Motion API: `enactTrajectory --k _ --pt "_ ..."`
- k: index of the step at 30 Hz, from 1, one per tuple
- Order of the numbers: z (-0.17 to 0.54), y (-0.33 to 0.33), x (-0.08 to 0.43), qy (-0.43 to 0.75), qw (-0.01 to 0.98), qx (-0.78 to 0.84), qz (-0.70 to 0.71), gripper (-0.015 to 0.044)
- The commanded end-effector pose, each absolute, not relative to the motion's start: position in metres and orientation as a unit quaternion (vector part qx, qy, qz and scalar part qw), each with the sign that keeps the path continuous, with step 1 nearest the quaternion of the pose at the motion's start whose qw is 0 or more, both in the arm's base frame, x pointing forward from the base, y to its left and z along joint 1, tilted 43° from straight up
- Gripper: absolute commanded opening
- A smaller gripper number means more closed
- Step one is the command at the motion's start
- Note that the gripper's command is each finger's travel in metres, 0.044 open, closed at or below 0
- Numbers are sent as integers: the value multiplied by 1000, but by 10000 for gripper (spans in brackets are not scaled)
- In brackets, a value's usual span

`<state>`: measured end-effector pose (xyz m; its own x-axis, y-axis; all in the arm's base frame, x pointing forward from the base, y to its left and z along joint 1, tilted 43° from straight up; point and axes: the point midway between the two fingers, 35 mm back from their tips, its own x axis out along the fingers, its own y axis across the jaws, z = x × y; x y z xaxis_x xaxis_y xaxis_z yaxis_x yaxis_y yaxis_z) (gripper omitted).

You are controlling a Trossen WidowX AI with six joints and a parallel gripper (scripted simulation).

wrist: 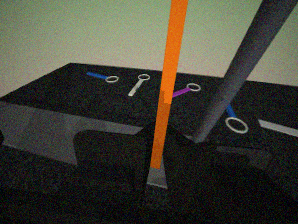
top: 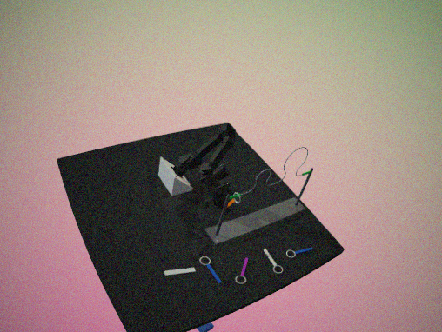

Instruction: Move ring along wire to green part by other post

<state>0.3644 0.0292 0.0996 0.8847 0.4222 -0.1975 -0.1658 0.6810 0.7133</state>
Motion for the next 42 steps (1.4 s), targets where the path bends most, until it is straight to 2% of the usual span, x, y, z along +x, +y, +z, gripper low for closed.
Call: enactTrajectory --k 1,6,18,34,42 --pt "99 29 364 176 899 366 162 -150" --pt "99 29 364 176 899 366 162 -150" --pt "100 28 363 176 900 364 163 160" --pt "108 8 322 178 899 365 162 160" --pt "109 8 320 178 899 365 162 160"
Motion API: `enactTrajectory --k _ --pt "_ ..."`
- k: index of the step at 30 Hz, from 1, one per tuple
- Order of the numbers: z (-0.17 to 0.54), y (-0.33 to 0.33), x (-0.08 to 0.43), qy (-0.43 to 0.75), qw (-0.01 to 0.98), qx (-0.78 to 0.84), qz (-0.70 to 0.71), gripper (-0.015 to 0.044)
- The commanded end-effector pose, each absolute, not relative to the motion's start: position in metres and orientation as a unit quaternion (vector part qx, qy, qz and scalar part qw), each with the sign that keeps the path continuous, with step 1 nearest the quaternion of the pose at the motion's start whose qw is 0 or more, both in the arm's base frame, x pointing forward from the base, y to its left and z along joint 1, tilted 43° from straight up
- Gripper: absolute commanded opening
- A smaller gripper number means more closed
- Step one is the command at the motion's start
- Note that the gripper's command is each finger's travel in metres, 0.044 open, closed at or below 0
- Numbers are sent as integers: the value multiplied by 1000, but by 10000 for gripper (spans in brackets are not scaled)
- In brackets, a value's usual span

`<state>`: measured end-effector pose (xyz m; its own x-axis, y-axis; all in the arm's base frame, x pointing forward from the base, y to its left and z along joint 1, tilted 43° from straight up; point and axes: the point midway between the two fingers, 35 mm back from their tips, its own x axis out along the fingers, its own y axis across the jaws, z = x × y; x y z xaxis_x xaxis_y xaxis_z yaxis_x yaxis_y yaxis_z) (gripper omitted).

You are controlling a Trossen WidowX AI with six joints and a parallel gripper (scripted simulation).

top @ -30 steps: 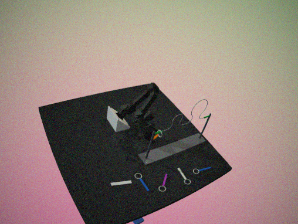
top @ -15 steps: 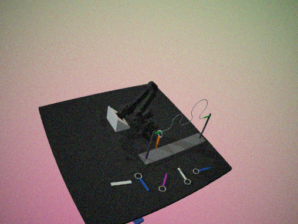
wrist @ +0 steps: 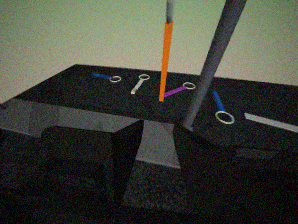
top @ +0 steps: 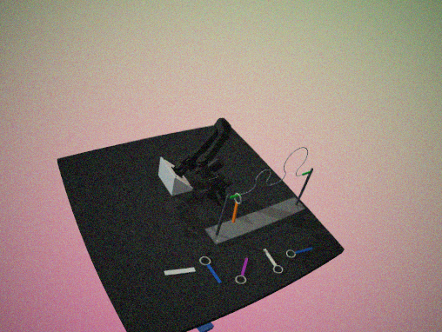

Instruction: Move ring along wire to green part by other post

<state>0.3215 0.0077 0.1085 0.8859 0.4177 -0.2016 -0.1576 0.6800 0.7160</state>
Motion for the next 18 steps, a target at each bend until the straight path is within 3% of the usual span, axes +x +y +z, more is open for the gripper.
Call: enactTrajectory --k 1,13,18 --pt "109 8 320 178 899 365 162 160" --pt "109 8 320 178 899 365 162 160" --pt "116 -7 295 179 899 366 159 291"
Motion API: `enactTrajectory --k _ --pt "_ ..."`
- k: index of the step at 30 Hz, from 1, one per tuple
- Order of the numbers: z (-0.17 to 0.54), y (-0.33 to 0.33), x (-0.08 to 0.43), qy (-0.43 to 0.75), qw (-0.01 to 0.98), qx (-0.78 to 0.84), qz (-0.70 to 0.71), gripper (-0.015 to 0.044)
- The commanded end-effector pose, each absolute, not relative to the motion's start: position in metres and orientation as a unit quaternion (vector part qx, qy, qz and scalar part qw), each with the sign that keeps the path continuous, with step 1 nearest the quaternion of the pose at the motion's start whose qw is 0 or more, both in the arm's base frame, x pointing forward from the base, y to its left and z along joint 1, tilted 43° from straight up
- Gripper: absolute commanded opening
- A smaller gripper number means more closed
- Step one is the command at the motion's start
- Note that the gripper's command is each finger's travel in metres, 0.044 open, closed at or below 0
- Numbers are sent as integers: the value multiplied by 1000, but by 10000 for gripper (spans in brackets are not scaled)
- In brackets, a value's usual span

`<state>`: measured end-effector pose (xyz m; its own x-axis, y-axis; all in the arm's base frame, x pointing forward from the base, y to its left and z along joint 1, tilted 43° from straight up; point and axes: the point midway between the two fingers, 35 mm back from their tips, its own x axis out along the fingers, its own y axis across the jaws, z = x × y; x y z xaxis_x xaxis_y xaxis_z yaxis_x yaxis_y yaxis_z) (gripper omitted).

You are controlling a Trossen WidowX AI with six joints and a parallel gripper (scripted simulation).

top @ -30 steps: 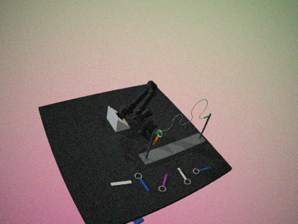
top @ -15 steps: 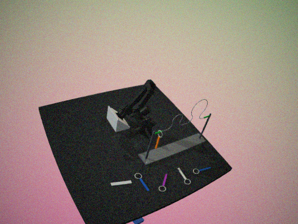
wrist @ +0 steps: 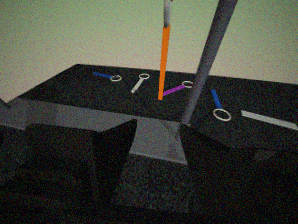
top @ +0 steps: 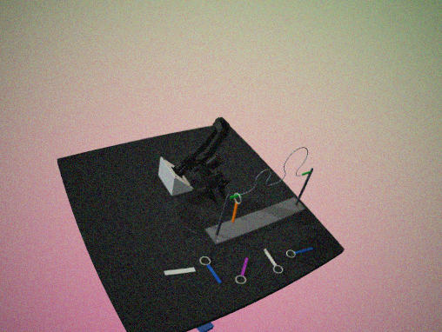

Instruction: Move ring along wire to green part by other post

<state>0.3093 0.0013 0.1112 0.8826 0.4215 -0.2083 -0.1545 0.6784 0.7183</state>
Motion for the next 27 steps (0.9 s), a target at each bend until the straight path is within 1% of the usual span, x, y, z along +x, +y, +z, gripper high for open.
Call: enactTrajectory --k 1,5,6,27 --pt "117 -10 287 179 899 366 159 318" --pt "119 -13 276 178 899 367 160 423" --pt "119 -13 276 178 899 367 160 440" --pt "119 -13 276 178 899 367 160 440"
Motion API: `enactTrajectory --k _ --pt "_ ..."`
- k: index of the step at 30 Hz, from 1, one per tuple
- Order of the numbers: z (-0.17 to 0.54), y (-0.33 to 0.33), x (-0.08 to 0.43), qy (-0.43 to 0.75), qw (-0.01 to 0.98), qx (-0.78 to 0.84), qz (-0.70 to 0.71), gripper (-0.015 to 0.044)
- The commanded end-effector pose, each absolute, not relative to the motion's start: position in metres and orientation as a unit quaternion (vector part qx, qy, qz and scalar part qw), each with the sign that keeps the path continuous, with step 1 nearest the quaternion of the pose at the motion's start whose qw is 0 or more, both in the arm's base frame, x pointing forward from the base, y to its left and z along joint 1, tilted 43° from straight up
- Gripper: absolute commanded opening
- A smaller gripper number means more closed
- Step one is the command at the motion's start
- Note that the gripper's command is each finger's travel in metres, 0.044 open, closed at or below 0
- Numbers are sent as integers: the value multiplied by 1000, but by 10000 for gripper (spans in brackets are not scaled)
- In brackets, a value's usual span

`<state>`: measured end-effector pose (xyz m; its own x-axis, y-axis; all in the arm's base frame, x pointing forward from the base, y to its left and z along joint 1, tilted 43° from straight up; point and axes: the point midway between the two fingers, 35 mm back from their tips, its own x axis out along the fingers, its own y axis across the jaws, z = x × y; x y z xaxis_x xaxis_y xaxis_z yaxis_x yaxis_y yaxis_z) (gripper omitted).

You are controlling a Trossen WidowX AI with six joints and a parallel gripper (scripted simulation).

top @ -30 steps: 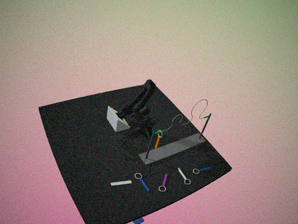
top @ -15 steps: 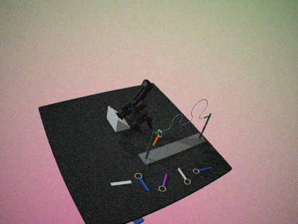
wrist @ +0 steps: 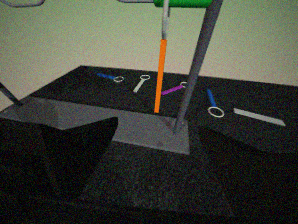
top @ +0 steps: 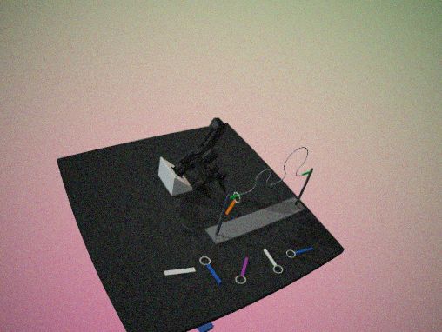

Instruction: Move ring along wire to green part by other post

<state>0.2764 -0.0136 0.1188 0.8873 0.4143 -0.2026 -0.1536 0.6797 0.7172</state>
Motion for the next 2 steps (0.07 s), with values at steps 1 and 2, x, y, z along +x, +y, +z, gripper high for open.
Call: enactTrajectory --k 1,2 --pt "119 -13 276 178 899 367 160 440" --pt "119 -13 276 178 899 367 160 440"
